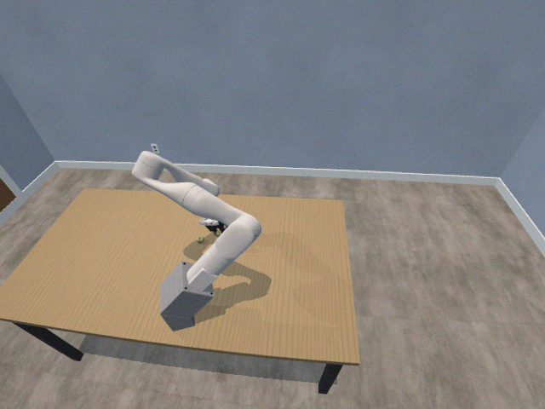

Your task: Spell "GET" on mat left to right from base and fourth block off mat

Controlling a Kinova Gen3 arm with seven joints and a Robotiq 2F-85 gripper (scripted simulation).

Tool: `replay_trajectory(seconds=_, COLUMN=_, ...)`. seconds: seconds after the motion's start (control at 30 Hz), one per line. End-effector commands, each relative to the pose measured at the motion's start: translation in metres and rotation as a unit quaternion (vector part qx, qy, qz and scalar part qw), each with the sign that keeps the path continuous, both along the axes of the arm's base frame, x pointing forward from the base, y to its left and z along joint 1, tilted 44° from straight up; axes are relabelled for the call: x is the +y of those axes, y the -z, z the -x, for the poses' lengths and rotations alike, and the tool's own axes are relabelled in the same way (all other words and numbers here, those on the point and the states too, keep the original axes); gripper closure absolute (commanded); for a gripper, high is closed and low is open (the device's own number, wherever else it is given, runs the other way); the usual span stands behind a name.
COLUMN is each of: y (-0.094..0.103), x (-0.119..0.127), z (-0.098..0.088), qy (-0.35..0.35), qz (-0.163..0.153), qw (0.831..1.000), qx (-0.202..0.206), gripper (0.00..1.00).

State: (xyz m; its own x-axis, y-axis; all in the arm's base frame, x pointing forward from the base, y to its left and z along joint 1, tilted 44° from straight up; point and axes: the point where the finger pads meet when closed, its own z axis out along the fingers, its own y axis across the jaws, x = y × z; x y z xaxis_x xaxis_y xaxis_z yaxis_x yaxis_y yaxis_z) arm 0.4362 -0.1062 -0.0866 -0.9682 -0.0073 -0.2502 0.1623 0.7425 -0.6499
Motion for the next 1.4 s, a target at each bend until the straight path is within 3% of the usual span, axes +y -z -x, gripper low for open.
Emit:
replay_trajectory(seconds=0.0, y=-0.0003, x=0.0007, z=-0.0004, qy=0.000, qz=0.000, qw=1.000, qx=0.000, gripper=0.74)
replay_trajectory(seconds=0.93, y=-0.0003, x=0.0007, z=-0.0004, qy=0.000, qz=0.000, qw=1.000, qx=0.000, gripper=0.74)
replay_trajectory(seconds=1.17, y=-0.0003, x=0.0007, z=-0.0004, qy=0.000, qz=0.000, qw=1.000, qx=0.000, gripper=0.62)
replay_trajectory(seconds=1.37, y=-0.0003, x=0.0007, z=-0.0004, qy=0.000, qz=0.000, qw=1.000, qx=0.000, gripper=0.58)
